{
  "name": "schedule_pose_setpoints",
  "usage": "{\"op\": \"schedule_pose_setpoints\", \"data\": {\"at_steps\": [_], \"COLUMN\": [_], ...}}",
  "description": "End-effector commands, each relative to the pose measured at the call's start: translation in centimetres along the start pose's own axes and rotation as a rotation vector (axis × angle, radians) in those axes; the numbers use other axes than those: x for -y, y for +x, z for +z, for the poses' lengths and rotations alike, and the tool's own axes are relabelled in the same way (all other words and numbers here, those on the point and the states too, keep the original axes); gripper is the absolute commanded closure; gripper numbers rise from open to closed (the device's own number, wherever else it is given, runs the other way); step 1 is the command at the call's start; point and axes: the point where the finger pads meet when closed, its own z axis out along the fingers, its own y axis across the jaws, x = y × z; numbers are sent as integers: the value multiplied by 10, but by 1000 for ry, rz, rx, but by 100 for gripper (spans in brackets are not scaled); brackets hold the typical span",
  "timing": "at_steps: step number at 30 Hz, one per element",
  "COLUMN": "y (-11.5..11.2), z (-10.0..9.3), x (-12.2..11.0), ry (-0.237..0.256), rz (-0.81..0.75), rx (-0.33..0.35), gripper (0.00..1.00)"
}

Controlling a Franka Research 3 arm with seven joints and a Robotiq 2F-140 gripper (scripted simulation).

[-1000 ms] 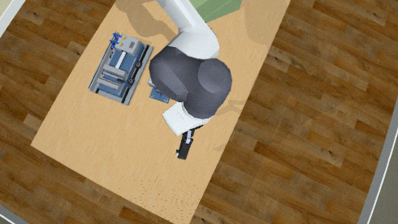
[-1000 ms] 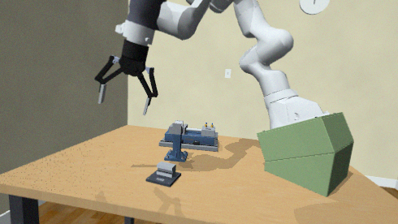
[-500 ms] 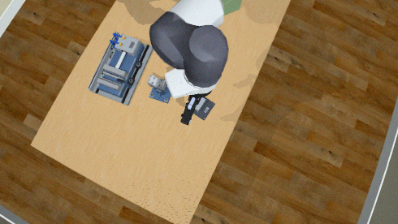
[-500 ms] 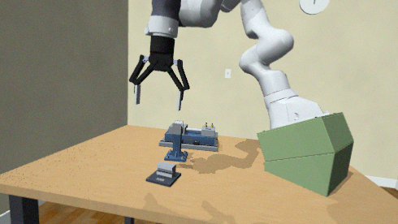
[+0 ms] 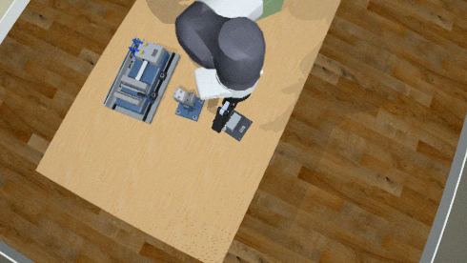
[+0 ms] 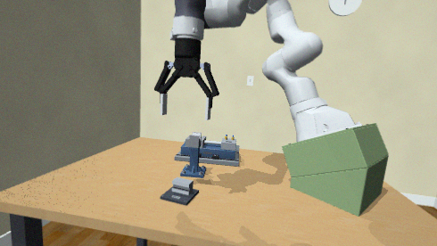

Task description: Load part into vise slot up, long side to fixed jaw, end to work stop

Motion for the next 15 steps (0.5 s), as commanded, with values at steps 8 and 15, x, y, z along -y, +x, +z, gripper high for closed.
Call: {"op": "schedule_pose_setpoints", "data": {"at_steps": [8, 15], "y": [1, 1], "z": [0, 0], "x": [-2, -2], "ry": [-1, -1], "rz": [36, 36], "rx": [-2, -2], "gripper": [0, 49]}}
